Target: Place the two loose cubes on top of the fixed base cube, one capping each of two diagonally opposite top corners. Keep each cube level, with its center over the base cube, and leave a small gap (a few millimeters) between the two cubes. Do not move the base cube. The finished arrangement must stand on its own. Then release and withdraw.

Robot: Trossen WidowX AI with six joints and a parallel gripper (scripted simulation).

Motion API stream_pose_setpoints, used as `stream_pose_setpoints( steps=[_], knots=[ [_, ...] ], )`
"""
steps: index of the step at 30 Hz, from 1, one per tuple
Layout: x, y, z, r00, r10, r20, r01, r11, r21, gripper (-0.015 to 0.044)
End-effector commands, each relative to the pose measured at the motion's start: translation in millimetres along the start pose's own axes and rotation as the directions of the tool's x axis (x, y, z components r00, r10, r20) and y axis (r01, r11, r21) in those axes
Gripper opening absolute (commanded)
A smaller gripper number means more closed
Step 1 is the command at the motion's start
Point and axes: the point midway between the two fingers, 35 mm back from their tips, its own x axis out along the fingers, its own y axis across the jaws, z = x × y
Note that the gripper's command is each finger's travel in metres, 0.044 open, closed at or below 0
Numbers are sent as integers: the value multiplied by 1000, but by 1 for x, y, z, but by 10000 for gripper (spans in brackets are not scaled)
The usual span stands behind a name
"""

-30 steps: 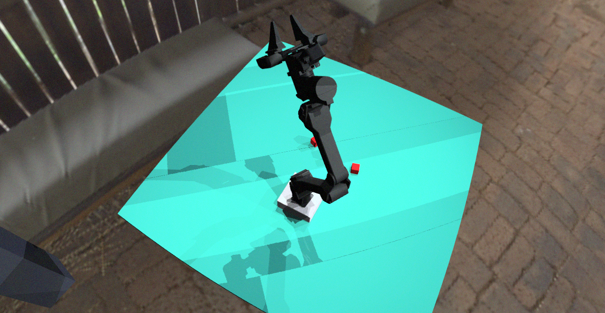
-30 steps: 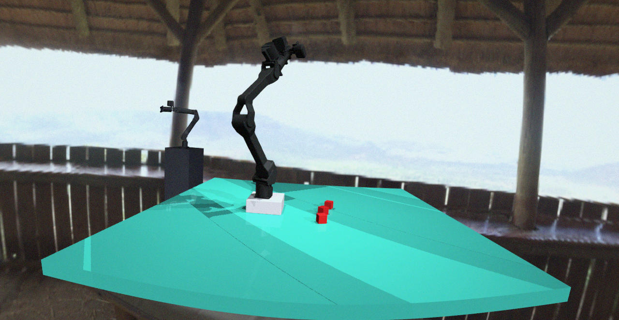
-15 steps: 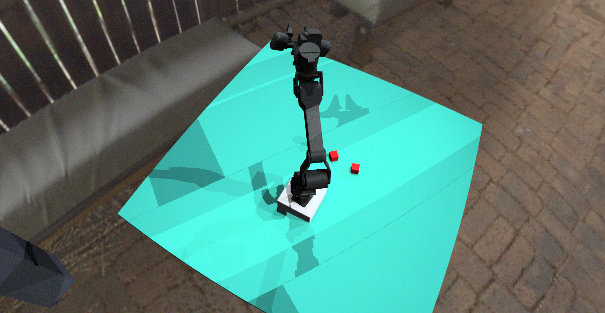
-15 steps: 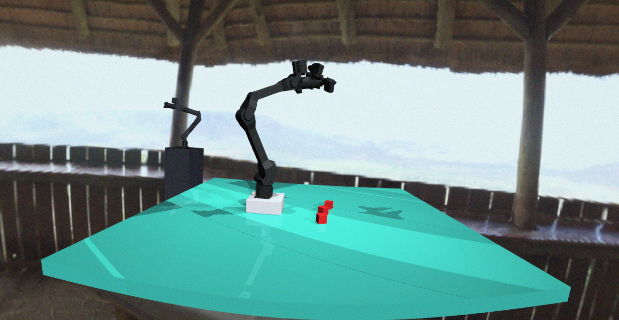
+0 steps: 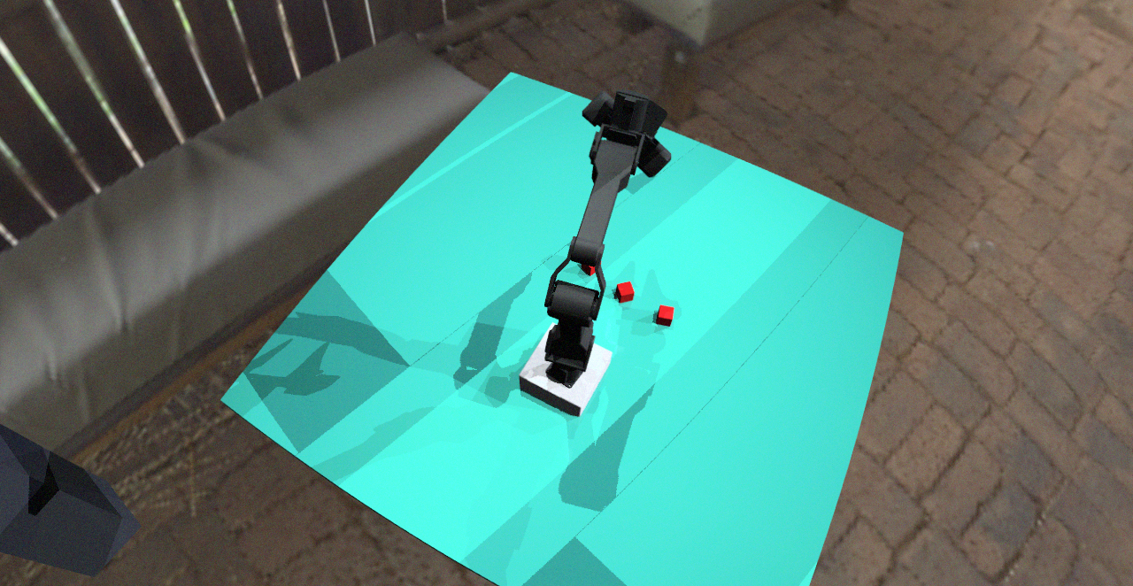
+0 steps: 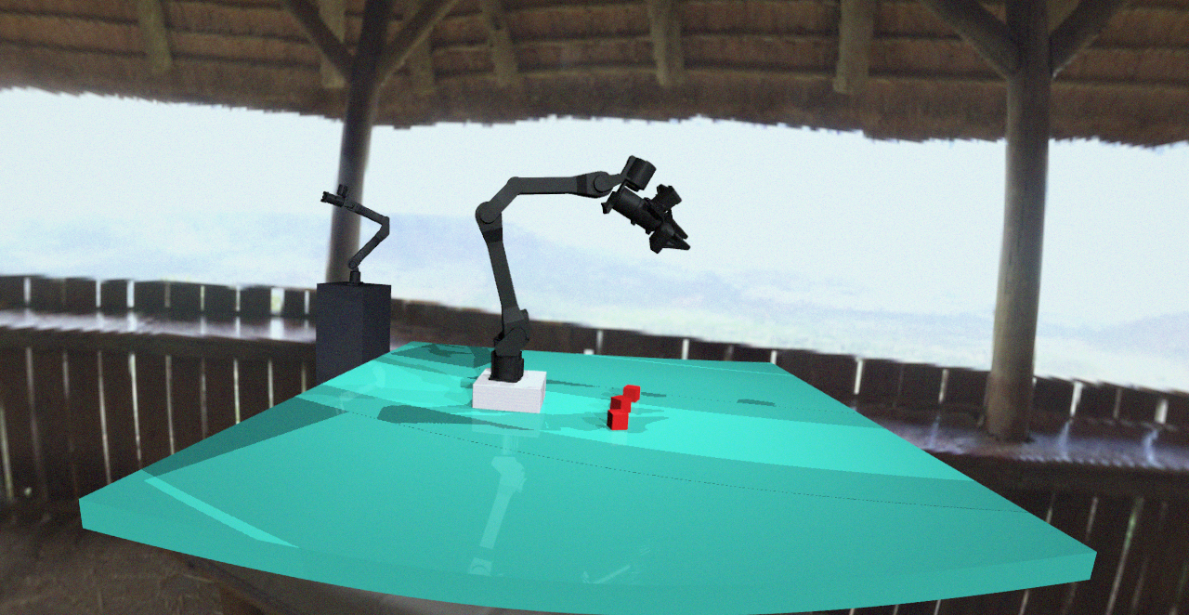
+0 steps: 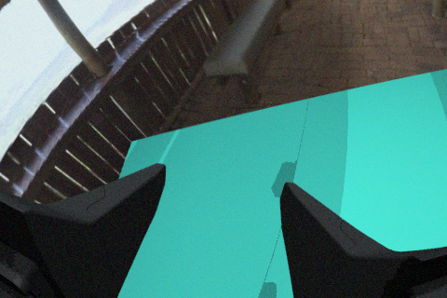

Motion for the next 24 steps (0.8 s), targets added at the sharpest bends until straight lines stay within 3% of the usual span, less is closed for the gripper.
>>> stream_pose_setpoints(
  steps=[1, 12, 20, 24],
  knots=[
    [19, -64, -21, 976, -184, -117, 197, 975, 107, 265],
    [10, -213, -90, 733, -490, -471, 659, 682, 316, 265],
    [-35, -286, -150, 476, -498, -725, 878, 324, 353, 265],
    [-41, -291, -156, 449, -488, -749, 893, 284, 350, 265]
  ],
)
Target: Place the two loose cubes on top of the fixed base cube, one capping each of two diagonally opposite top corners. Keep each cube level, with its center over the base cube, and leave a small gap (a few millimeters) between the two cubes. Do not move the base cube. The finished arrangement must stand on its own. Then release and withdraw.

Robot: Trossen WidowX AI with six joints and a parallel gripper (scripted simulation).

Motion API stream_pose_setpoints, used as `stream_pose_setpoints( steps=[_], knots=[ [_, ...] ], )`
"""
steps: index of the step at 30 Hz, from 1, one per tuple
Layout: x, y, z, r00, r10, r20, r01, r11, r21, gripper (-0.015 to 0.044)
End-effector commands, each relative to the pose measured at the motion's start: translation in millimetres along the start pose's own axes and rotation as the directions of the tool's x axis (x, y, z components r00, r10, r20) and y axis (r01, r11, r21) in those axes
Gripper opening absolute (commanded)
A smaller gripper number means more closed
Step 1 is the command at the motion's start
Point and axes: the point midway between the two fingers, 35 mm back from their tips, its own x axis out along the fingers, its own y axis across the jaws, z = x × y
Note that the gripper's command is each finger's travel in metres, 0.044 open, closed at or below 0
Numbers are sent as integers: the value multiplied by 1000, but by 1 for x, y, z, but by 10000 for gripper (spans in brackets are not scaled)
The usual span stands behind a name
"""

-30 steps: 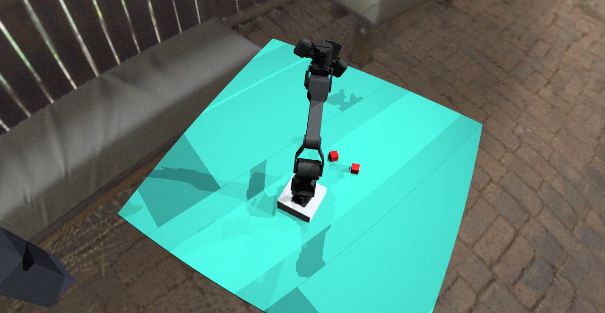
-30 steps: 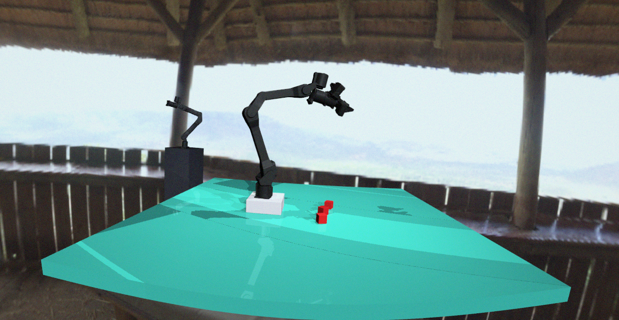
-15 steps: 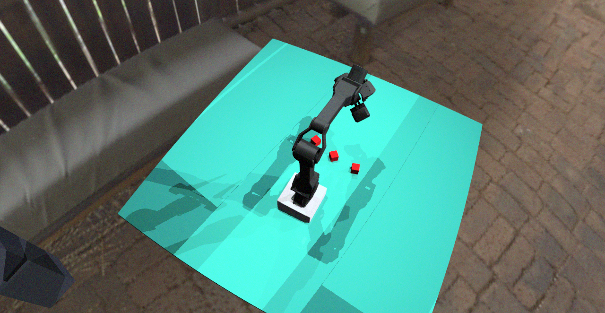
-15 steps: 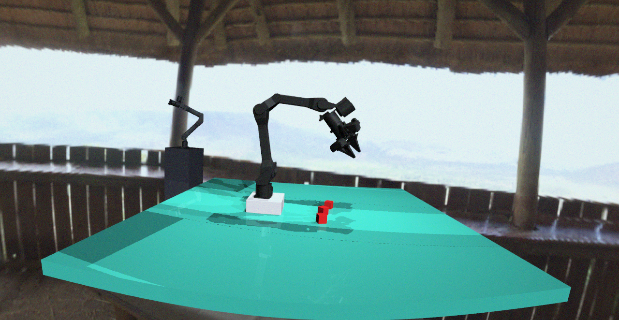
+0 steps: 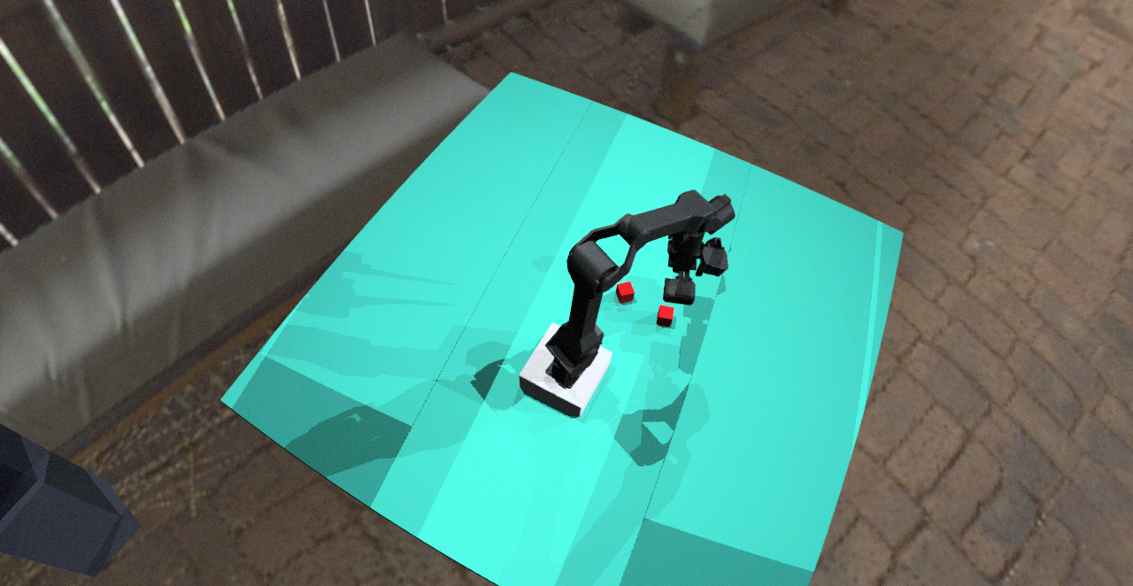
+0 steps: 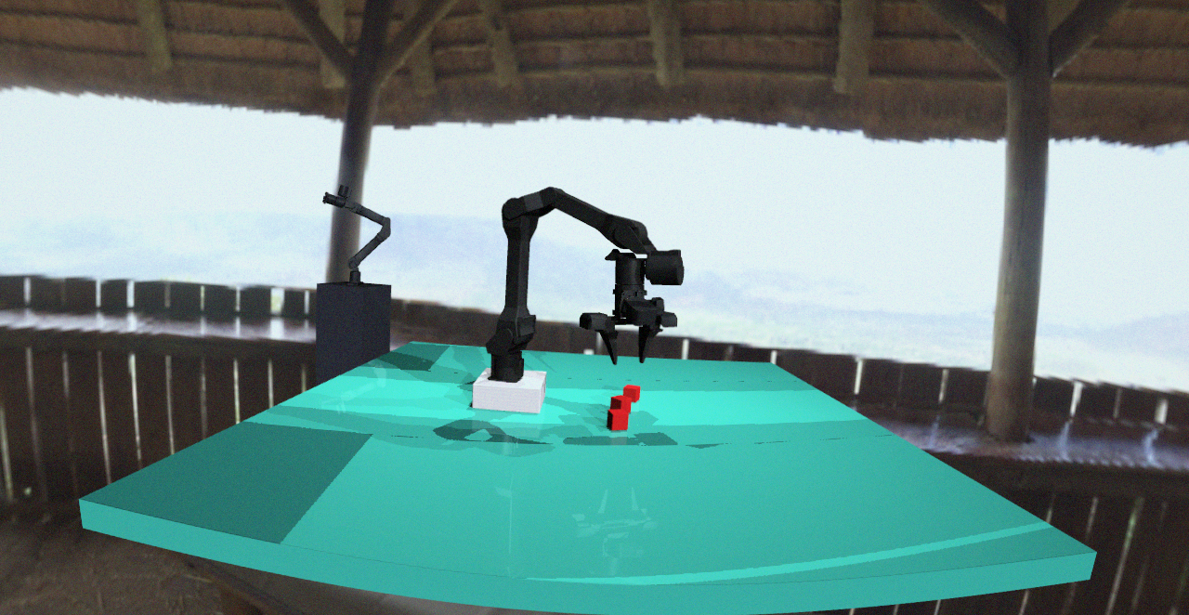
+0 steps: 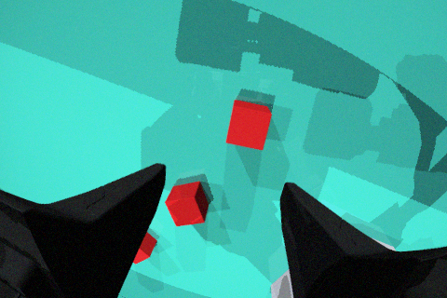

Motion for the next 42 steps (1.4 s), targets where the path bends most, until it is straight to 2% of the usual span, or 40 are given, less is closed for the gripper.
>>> stream_pose_setpoints(
  steps=[1, 7, 14, 42],
  knots=[
    [6, -13, -1, 998, -43, -35, 45, 998, 44, 265],
    [12, -12, -1, 998, -43, -35, 45, 998, 44, 265],
    [67, -15, -3, 998, -43, -35, 45, 998, 44, 265],
    [108, -17, -5, 998, -44, -35, 45, 998, 44, 265]
  ],
)
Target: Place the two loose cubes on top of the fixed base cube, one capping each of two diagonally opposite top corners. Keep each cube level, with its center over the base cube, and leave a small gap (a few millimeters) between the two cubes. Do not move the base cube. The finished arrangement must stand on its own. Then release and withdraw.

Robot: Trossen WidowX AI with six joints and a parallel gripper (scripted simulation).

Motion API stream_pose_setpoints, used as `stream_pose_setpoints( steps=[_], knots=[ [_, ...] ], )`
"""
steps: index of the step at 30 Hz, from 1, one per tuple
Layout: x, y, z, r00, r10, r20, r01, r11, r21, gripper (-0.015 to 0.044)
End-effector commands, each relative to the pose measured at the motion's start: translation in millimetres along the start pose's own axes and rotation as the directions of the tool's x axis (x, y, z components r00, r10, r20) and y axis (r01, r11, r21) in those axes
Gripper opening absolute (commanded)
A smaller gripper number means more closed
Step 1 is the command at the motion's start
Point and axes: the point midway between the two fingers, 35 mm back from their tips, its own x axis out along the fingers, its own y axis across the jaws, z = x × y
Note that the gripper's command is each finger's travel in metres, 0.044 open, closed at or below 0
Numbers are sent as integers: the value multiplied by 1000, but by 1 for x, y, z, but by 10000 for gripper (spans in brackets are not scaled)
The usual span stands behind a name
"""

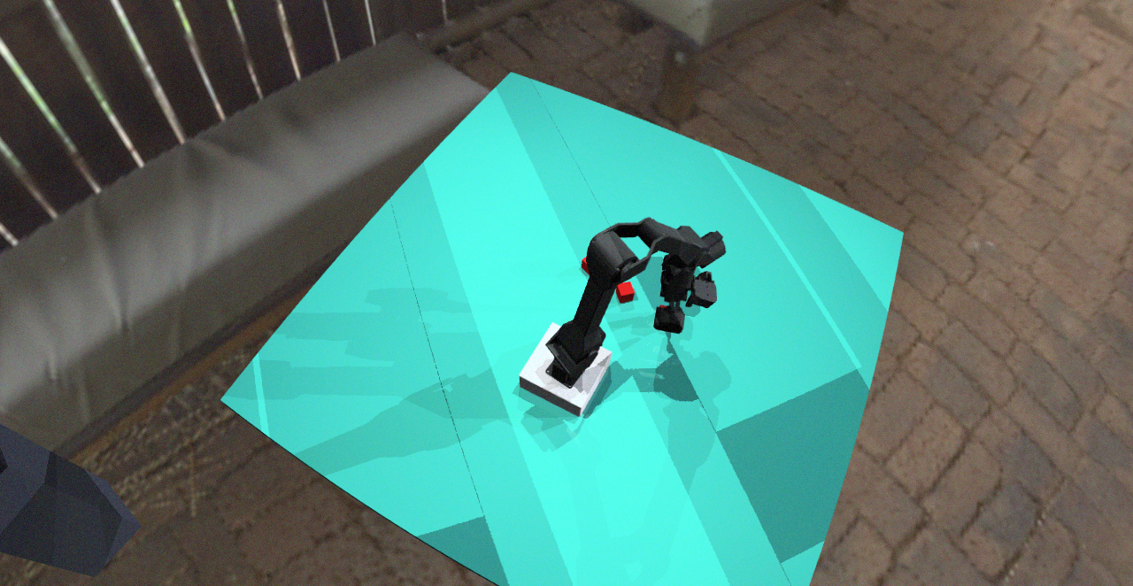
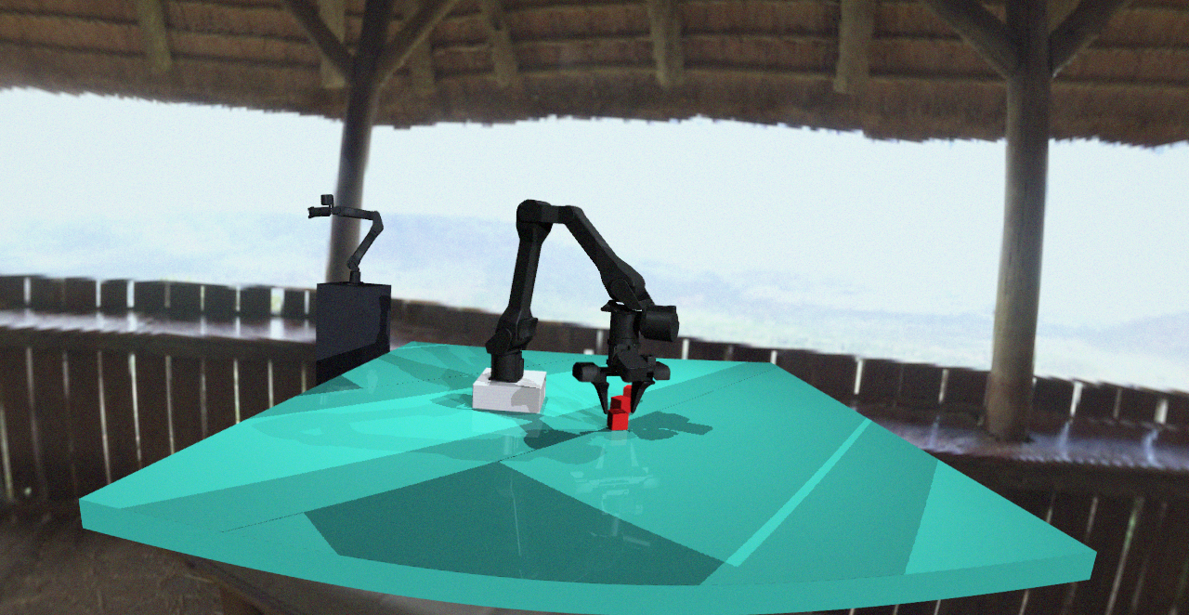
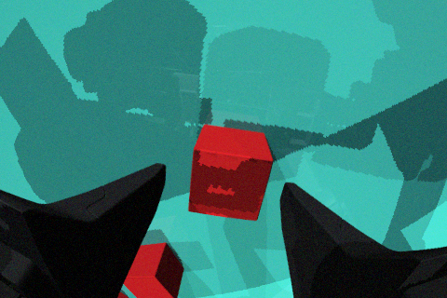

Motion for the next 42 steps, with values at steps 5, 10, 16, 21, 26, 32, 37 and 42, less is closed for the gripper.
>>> stream_pose_setpoints(
  steps=[5, 10, 16, 21, 26, 32, 37, 42],
  knots=[
    [14, -2, -1, 1000, -6, -1, 6, 1000, -4, 265],
    [14, -2, -1, 1000, -6, -1, 6, 1000, -4, 160],
    [13, -2, -1, 1000, -6, 0, 6, 1000, -4, 105],
    [1, 0, 1, 1000, -6, 0, 6, 1000, -4, 105],
    [-15, 2, 3, 1000, -5, 0, 5, 1000, -4, 105],
    [-33, 3, 3, 1000, -5, 0, 5, 1000, -4, 105],
    [-49, 4, 3, 1000, -5, 0, 5, 1000, -4, 105],
    [-65, 3, 3, 1000, -5, 0, 5, 1000, -4, 105]
  ],
)
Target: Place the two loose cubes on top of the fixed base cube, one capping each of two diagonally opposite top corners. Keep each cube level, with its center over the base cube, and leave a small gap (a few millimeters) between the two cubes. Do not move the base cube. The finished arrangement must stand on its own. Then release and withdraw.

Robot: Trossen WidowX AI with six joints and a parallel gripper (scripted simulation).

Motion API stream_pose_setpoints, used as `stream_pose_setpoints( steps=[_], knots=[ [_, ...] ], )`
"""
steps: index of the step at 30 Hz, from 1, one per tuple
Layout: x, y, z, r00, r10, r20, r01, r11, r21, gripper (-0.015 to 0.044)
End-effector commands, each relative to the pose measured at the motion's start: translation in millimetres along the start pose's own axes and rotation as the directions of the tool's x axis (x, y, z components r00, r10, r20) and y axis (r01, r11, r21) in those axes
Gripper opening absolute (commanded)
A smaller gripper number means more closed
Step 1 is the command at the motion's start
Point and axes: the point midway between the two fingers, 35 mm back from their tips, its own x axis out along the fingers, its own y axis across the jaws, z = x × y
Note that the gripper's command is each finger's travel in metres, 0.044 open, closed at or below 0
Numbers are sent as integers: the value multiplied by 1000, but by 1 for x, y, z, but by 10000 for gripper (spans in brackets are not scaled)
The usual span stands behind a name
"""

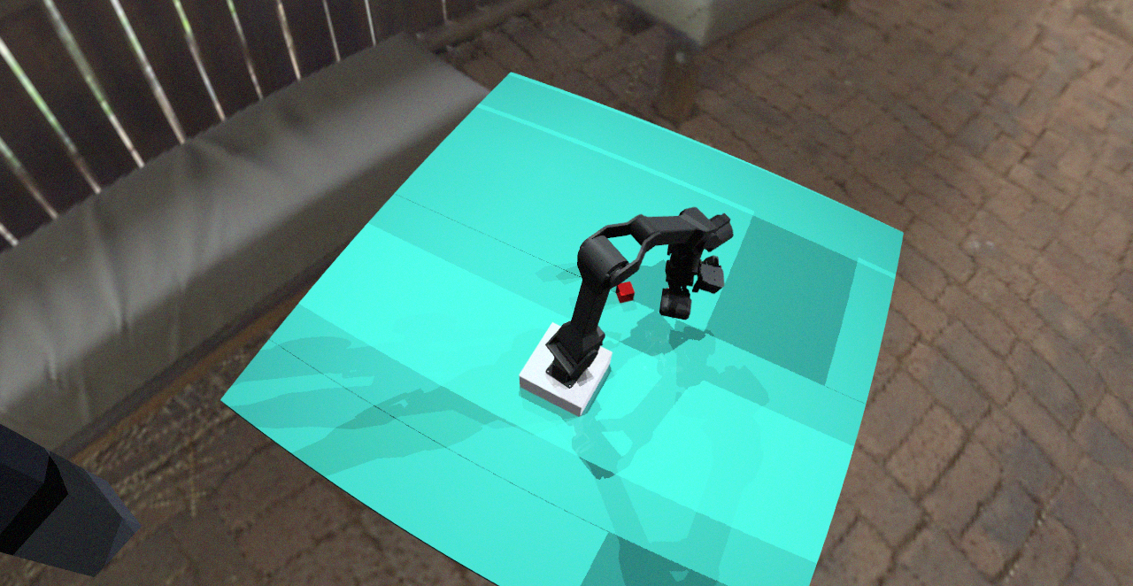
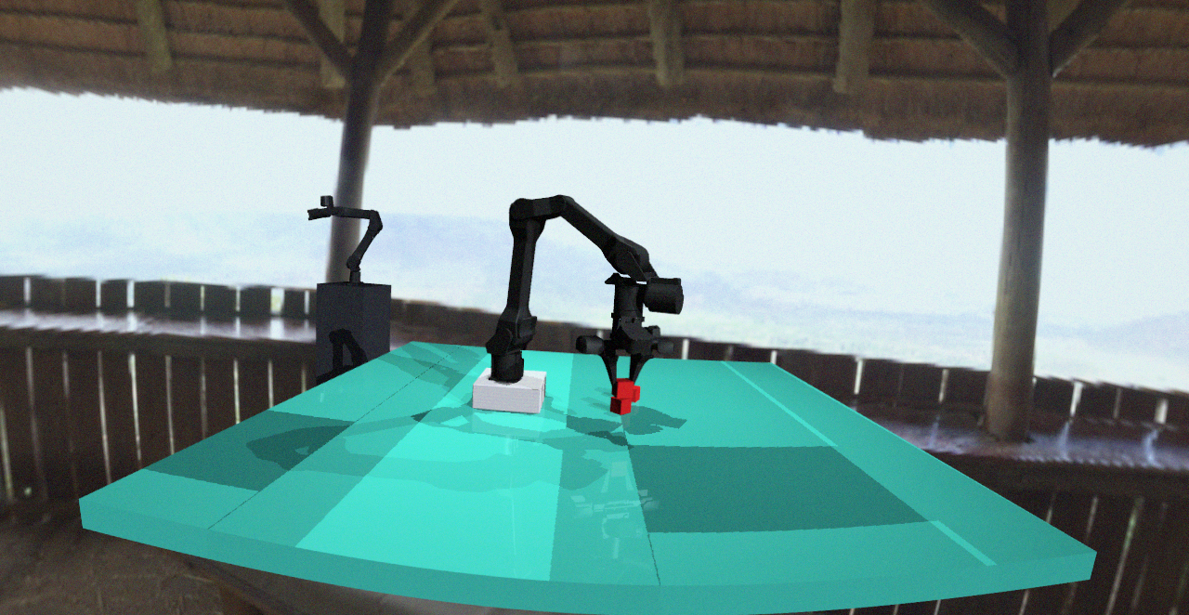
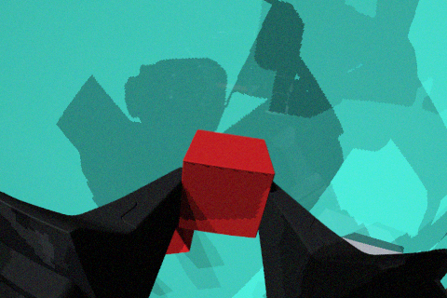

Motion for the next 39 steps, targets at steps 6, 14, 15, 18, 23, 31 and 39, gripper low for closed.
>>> stream_pose_setpoints(
  steps=[6, 14, 15, 18, 23, 31, 39],
  knots=[
    [-31, -2, -2, 1000, 1, 5, -1, 1000, 4, 105],
    [-42, -2, -4, 1000, 2, 5, -2, 1000, -10, 105],
    [-42, 0, -5, 1000, 2, 5, -2, 1000, -27, 105],
    [-40, 7, -10, 1000, 4, 5, -4, 996, -89, 105],
    [-38, 19, -19, 1000, 7, 5, -6, 982, -191, 105],
    [-33, 37, -34, 1000, 12, 4, -10, 937, -349, 105],
    [-29, 54, -51, 1000, 17, 3, -13, 867, -498, 105]
  ],
)
